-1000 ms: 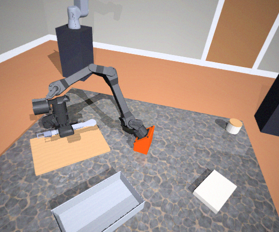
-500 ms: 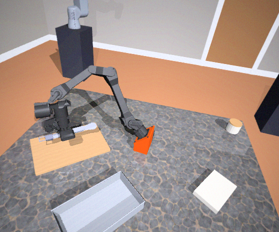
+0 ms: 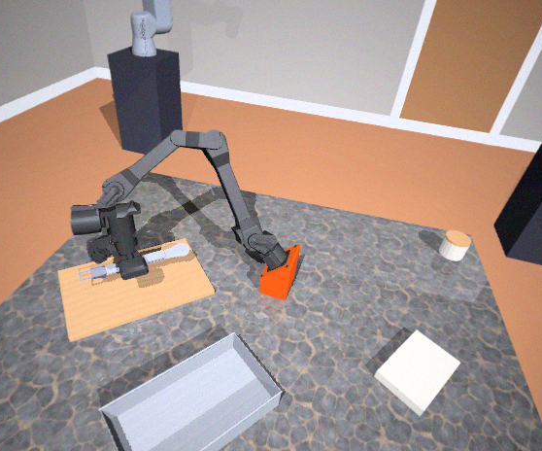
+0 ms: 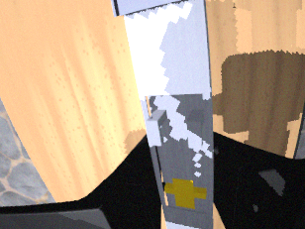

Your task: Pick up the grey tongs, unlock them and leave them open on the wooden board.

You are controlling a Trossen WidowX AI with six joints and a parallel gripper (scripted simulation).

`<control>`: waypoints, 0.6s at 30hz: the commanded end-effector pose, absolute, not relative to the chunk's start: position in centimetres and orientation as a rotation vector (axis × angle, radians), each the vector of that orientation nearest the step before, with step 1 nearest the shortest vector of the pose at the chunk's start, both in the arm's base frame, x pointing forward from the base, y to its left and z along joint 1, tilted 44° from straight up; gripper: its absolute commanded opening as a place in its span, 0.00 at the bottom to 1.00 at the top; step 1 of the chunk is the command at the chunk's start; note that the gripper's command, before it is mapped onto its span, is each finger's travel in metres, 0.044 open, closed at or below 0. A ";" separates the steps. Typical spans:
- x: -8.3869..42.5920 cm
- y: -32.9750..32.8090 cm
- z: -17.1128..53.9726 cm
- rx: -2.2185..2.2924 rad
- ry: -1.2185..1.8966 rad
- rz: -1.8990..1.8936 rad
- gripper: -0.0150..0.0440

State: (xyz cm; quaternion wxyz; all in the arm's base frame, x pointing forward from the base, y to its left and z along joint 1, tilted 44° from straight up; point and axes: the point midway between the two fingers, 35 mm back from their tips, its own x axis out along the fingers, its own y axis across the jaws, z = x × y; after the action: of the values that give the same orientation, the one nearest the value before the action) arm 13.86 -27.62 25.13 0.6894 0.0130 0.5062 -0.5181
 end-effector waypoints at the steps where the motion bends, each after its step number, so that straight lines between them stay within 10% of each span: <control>1: 13.9 -27.7 25.0 0.024 1.130 -1.151 0.00; 18: 13.9 -27.7 25.1 0.028 1.132 -1.158 0.71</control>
State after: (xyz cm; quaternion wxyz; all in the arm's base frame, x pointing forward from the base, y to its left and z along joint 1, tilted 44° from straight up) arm 13.89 -27.67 25.05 0.6899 0.0124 0.5061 -0.5174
